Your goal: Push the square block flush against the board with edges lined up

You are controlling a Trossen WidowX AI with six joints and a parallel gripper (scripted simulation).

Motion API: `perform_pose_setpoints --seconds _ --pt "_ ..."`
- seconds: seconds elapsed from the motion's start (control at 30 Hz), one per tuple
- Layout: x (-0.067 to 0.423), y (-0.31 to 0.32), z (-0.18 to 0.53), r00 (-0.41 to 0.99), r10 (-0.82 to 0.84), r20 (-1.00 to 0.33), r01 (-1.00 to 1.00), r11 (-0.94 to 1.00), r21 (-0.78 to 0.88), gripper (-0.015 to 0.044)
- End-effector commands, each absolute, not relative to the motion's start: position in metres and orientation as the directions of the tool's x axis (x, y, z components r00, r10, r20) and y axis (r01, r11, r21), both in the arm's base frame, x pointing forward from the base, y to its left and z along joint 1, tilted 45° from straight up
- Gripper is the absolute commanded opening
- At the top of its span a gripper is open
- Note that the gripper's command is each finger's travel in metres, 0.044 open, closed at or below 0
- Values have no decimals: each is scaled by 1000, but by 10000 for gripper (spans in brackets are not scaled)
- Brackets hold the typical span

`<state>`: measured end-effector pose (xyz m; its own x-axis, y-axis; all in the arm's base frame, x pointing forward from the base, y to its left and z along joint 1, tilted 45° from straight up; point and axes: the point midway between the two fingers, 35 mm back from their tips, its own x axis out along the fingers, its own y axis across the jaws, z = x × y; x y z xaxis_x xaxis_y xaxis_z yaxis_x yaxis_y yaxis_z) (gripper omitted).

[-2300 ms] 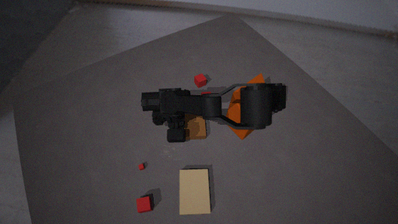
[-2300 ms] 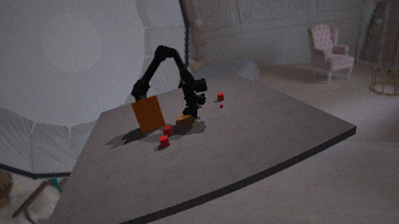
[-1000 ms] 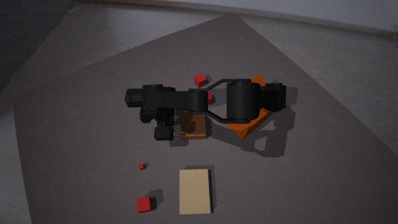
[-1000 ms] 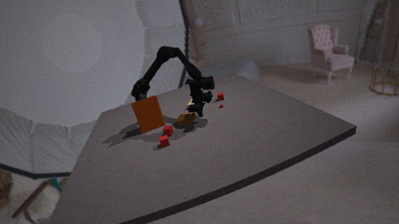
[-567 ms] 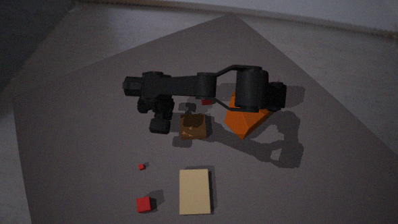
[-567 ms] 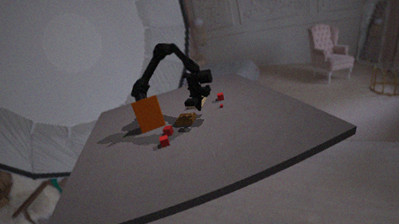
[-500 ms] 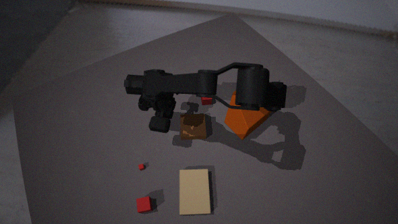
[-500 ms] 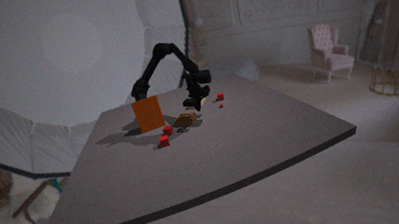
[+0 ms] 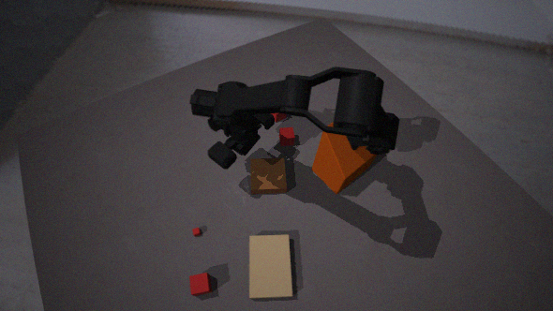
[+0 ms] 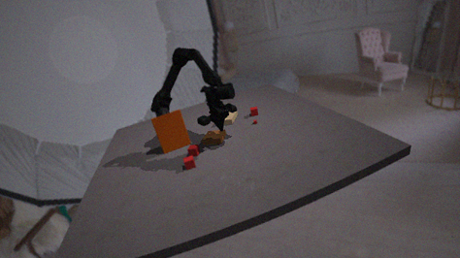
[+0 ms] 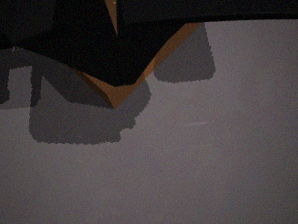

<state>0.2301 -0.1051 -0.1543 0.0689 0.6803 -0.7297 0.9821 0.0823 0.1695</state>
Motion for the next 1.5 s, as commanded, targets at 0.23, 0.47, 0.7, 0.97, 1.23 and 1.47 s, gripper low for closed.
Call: perform_pose_setpoints --seconds 0.23,0.47,0.7,0.97,1.23,1.47 --pt "196 -99 -155 60 684 -727 977 -188 -96 0" --pt "176 -95 -154 59 686 -726 901 -350 -258 0" --pt "159 -90 -153 58 689 -723 786 -478 -392 0" --pt "161 -71 -174 59 689 -723 783 -481 -395 0" --pt "162 -50 -192 59 691 -721 783 -479 -396 0" --pt "167 -48 -188 59 688 -723 782 -482 -395 0"
